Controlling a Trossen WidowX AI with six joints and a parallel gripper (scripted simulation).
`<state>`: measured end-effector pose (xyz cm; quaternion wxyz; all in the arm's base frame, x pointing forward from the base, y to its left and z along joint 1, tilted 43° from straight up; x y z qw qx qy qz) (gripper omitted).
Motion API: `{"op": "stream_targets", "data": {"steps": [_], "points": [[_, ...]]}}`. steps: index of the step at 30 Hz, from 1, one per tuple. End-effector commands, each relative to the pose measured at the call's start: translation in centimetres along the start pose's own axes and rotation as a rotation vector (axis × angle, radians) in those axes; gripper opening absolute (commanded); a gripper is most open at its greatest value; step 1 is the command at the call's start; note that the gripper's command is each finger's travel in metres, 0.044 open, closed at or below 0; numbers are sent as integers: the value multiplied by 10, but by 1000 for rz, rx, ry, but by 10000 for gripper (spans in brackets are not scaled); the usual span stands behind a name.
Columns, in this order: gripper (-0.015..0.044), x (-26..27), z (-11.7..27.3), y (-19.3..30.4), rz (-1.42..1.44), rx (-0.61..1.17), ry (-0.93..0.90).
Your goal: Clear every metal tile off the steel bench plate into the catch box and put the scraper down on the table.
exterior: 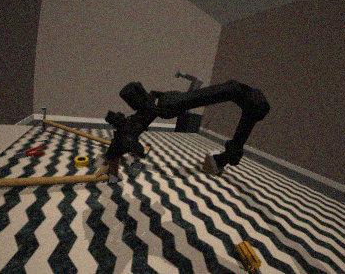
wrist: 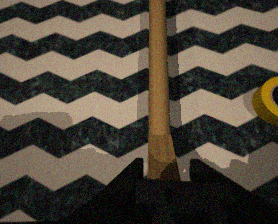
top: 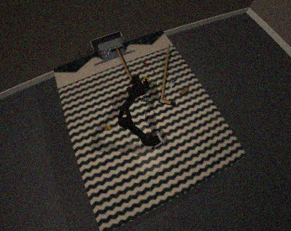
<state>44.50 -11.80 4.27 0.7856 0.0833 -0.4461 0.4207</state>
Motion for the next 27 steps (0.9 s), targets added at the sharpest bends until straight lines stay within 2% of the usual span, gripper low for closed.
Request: {"op": "stream_targets", "data": {"steps": [1, 27], "points": [[0, 3, -2, -11, 3, -14, 0], [0, 12, -25, -40, 4, -16, -2]]}}
Point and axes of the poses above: the point midway between the two fingers, 35 mm back from their tips, its own z axis back along the fingers, its own x axis across the jaws, y = z × x, the point moved 4 cm from there along z, back along the fingers, and after that the axes turned 15 degrees about -z, right-handed, at the moved point
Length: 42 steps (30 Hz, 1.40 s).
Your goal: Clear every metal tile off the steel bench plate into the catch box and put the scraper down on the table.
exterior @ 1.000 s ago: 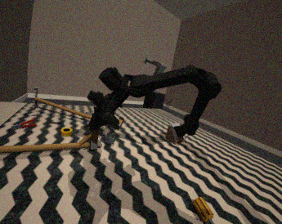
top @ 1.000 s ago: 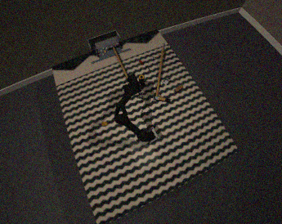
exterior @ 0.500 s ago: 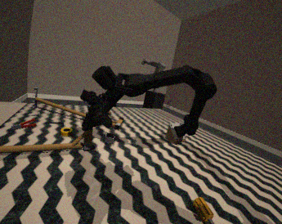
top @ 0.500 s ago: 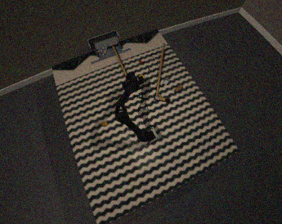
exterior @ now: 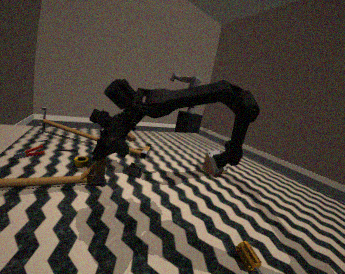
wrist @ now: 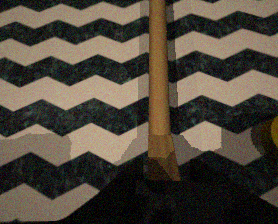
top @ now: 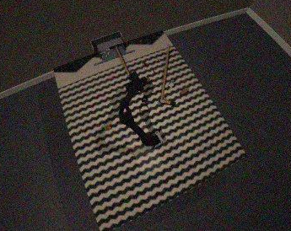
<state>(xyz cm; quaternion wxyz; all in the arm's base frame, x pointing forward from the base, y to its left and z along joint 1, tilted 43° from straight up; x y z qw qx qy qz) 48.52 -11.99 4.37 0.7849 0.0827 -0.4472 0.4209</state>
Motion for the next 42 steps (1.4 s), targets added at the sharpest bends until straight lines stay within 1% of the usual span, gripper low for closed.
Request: {"op": "stream_targets", "data": {"steps": [1, 19, 20, 33, 42], "points": [[0, 3, -2, -10, 2, -14, 0], [0, 11, -19, -27, 3, -16, -2], [0, 7, -16, -20, 0, -5, -1], [0, 8, -17, -21, 0, -11, -2], [0, 5, -8, -16, 1, -10, 0]]}}
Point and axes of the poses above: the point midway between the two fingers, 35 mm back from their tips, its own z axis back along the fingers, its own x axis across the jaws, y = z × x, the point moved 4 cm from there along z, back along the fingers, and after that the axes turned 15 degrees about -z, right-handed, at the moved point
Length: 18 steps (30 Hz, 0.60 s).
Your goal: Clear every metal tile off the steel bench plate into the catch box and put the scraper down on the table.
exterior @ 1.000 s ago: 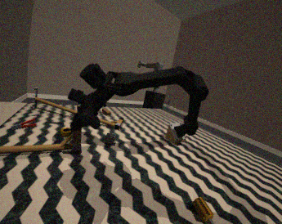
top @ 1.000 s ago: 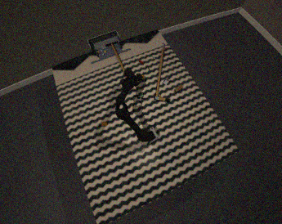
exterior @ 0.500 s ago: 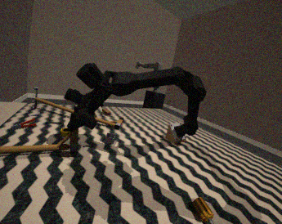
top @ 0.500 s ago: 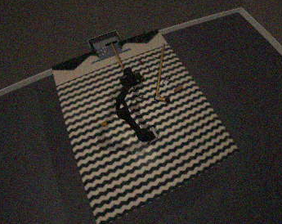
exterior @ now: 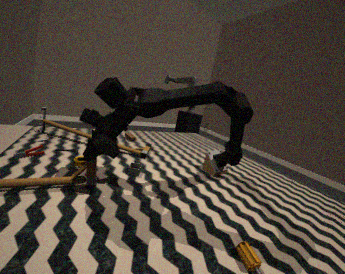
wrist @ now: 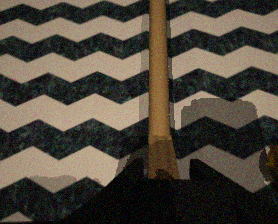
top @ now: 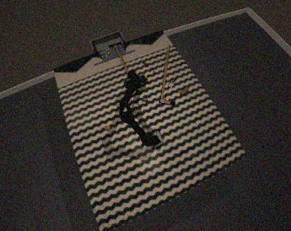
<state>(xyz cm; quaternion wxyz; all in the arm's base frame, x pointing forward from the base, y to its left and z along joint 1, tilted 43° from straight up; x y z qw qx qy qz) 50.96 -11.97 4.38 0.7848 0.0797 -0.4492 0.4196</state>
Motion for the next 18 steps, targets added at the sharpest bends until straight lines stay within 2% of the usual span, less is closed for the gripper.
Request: {"op": "stream_targets", "data": {"steps": [1, 18], "points": [[0, -2, 8, 3, 0, -3, 1], [0, -10, 27, 17, 0, -3, 4]]}}
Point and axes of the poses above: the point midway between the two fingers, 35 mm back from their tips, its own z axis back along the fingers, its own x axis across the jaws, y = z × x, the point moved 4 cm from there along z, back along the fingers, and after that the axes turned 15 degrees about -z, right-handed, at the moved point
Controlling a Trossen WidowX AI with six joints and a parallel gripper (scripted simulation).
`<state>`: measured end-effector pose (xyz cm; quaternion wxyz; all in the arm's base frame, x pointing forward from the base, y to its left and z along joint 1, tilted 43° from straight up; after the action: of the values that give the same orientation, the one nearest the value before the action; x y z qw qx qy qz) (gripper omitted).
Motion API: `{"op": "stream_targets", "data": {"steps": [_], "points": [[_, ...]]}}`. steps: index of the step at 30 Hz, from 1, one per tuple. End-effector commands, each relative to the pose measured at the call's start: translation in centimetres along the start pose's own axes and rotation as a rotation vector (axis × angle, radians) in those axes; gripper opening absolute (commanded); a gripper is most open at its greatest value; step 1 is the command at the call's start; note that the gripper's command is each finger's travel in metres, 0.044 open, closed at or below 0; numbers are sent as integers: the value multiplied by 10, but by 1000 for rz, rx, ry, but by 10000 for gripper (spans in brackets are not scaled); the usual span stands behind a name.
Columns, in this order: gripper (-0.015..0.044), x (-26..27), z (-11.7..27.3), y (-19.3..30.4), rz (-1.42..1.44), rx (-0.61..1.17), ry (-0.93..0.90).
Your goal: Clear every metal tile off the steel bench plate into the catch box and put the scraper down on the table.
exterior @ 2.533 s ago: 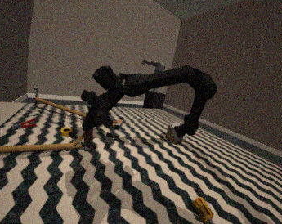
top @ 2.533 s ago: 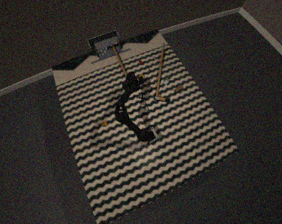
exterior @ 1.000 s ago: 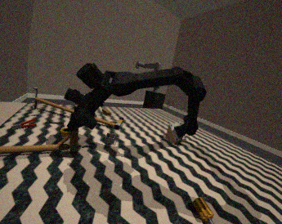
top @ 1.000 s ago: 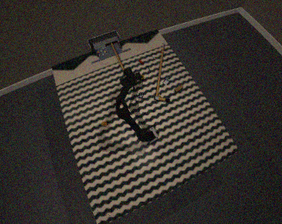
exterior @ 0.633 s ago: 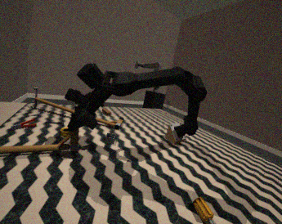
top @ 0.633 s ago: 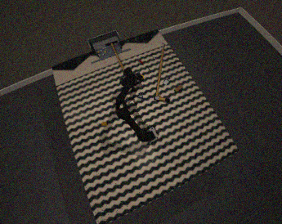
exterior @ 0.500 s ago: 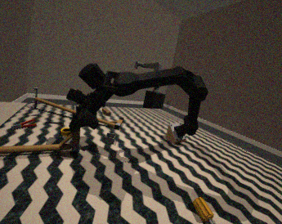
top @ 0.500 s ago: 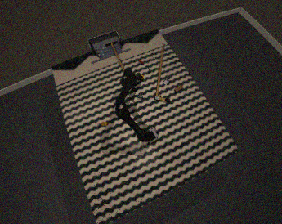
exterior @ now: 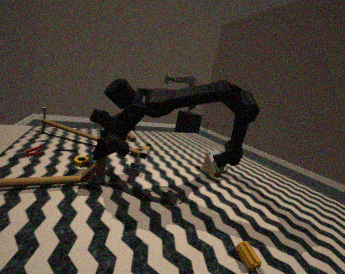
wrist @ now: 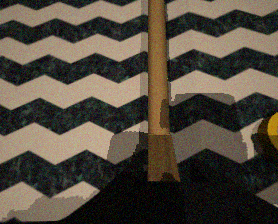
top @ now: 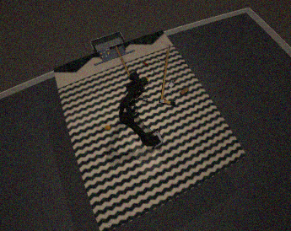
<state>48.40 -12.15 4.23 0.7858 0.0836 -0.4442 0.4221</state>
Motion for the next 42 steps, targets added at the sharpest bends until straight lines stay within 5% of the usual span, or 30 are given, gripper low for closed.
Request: {"op": "stream_targets", "data": {"steps": [1, 42], "points": [[0, -2, 12, 0, 1, -15, -1], [0, -21, 54, 44, 1, -16, 4]]}}
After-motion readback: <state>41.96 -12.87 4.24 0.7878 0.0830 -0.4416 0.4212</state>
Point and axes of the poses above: the point midway between the two fingers, 35 mm back from their tips, its own z axis back along the fingers, its own x axis across the jaws, y = z × x, the point moved 4 cm from there along z, back along the fingers, and after that the axes turned 15 degrees about -z, right-handed, at the moved point
